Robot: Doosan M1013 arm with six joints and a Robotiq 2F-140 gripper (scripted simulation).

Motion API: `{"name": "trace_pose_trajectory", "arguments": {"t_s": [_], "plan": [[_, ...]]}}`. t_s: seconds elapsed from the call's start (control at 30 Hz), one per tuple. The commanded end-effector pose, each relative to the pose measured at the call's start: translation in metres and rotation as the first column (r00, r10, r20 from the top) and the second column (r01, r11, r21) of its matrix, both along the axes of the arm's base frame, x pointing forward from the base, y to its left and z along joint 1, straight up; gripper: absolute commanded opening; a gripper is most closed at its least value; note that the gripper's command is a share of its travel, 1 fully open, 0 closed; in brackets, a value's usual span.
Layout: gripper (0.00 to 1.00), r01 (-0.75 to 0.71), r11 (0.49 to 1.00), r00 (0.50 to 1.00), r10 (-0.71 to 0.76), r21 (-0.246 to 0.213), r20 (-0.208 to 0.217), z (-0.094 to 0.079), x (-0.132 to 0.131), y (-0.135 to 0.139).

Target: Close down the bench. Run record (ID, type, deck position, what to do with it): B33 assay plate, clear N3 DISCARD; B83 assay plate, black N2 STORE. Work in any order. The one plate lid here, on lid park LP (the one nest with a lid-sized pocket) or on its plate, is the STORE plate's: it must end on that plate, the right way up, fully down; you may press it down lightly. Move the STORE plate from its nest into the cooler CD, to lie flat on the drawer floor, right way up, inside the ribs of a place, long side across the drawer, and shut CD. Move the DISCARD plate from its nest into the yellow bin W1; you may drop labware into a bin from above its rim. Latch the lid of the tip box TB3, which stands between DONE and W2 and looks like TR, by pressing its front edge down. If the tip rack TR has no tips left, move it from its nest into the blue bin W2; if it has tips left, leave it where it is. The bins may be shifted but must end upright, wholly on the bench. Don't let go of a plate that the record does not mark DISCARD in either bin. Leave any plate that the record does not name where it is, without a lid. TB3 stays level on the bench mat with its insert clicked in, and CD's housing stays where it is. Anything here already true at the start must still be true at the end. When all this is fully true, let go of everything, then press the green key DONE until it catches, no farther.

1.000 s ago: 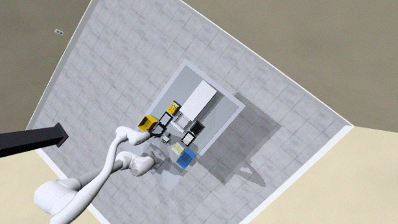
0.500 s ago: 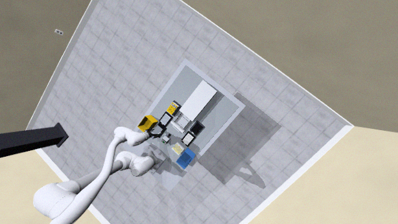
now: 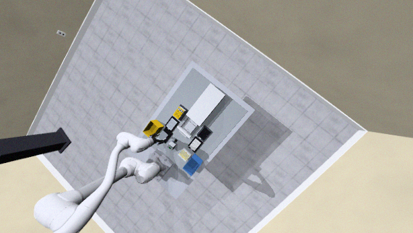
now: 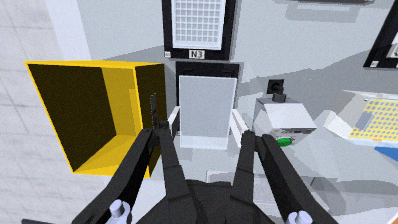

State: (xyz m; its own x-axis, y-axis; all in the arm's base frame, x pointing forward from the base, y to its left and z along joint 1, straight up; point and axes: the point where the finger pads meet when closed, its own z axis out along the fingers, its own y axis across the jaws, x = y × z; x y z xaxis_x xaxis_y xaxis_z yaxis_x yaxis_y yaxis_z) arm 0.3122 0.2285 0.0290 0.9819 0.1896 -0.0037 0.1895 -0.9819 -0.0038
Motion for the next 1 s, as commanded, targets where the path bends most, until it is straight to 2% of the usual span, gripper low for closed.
{"name": "trace_pose_trajectory", "arguments": {"t_s": [0.0, 0.97], "plan": [[0.0, 0.0, 1.0, 1.0, 0.0, 0.0, 0.0, 0.005, 0.0, 0.0], [0.0, 0.0, 1.0, 1.0, 0.0, 0.0, 0.0, 0.038, 0.0, 0.0]]}}
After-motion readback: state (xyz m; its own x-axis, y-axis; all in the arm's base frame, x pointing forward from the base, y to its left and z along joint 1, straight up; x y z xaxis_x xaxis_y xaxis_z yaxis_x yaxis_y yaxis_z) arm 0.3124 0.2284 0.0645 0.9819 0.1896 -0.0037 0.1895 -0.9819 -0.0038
